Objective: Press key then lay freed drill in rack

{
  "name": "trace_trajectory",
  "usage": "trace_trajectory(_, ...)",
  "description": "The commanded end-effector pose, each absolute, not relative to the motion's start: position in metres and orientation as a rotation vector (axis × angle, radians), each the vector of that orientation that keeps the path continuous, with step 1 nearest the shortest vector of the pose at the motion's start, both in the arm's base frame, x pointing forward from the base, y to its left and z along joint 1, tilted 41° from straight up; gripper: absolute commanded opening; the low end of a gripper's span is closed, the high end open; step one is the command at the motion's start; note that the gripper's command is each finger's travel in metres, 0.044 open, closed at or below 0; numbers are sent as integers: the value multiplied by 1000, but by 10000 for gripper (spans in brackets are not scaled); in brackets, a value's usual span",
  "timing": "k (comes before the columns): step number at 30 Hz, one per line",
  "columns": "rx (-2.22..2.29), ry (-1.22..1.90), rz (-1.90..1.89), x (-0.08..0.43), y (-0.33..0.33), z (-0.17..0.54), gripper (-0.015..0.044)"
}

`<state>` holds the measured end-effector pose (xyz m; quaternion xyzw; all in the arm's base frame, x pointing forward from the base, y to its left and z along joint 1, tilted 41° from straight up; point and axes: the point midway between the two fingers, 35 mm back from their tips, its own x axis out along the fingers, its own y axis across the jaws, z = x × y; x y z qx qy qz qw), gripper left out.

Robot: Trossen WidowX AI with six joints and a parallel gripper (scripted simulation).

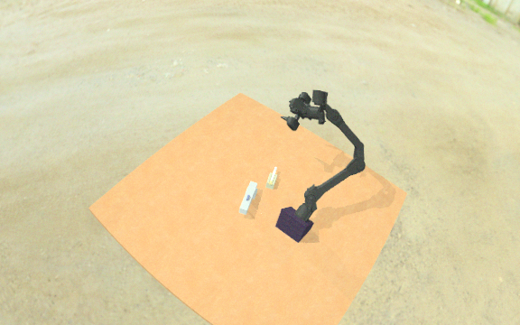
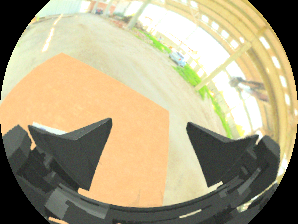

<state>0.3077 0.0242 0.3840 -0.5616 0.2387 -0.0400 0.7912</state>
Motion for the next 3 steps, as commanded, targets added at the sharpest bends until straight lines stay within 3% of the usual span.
trace_trajectory(1,-962,319,-132,284,36,430,440)
trace_trajectory(3,-812,213,-136,268,41,455,440)
